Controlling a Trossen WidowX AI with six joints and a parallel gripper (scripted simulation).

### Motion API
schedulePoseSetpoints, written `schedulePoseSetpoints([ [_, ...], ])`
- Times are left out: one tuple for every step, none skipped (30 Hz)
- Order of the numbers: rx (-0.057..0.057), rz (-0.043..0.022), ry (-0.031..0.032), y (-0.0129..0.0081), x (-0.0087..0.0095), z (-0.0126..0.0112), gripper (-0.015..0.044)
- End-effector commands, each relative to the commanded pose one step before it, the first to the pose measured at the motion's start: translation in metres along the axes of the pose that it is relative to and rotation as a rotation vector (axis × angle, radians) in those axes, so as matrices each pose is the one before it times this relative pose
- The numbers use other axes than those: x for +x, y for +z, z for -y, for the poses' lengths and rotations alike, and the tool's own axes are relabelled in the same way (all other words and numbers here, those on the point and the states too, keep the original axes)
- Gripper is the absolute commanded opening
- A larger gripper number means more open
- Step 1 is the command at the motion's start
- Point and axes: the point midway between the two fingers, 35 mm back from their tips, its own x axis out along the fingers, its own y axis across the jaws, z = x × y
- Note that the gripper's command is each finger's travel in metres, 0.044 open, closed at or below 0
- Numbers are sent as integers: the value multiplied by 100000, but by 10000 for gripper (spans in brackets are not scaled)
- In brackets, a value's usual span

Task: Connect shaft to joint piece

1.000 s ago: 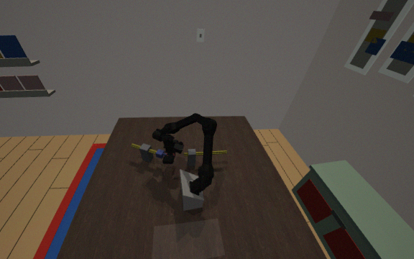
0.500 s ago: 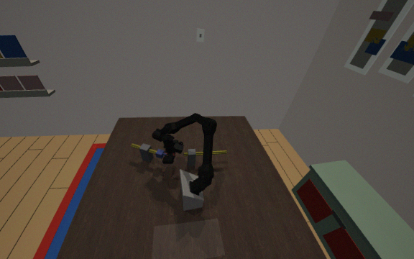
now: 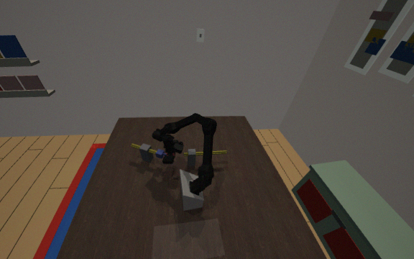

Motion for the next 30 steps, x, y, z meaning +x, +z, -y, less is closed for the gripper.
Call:
schedulePoseSetpoints([
  [0, 0, 0, 0, 0, 0, 156],
  [0, 0, 0, 0, 0, 0, 147],
  [0, 0, 0, 0, 0, 0, 147],
  [0, 0, 0, 0, 0, 0, 147],
  [0, 0, 0, 0, 0, 0, 147],
  [0, 0, 0, 0, 0, 0, 147],
  [0, 0, 0, 0, 0, 0, 147],
  [0, 0, 0, 0, 0, 0, 121],
  [0, 0, 0, 0, 0, 0, 94],
  [0, 0, 0, 0, 0, 0, 68],
  [0, 0, 0, 0, 0, 0, 42],
  [0, 0, 0, 0, 0, 0, 16],
  [0, 0, 0, 0, 0, 0, 0],
  [0, 0, 0, 0, 0, 0, 0],
  [0, 0, 0, 0, 0, 0, 0],
  [0, 0, 0, 0, 0, 0, 0],
  [0, 0, 0, 0, 0, 0, 0],
  [-350, -249, 20, -3, 13, -16, 0],
  [-748, -530, 49, -6, 28, -34, 0],
  [-986, -699, 73, -7, 37, -47, 0],
  [-1106, -773, 87, -7, 41, -55, 0],
  [-1444, -987, 125, -8, 52, -74, 0],
  [-1611, -1086, 149, -6, 56, -84, 0],
  [-1646, -1107, 155, -4, 56, -87, 0],
  [-1601, -1093, 143, -3, 55, -85, 0],
  [-1532, -1068, 125, -3, 54, -81, 0],
  [-1911, -1358, 144, -4, 68, -100, 0],
  [-2015, -1485, 137, -3, 73, -106, 0],
  [-1866, -1447, 98, -2, 72, -99, 0],
  [-1455, -1124, 71, 0, 57, -76, 0],
])
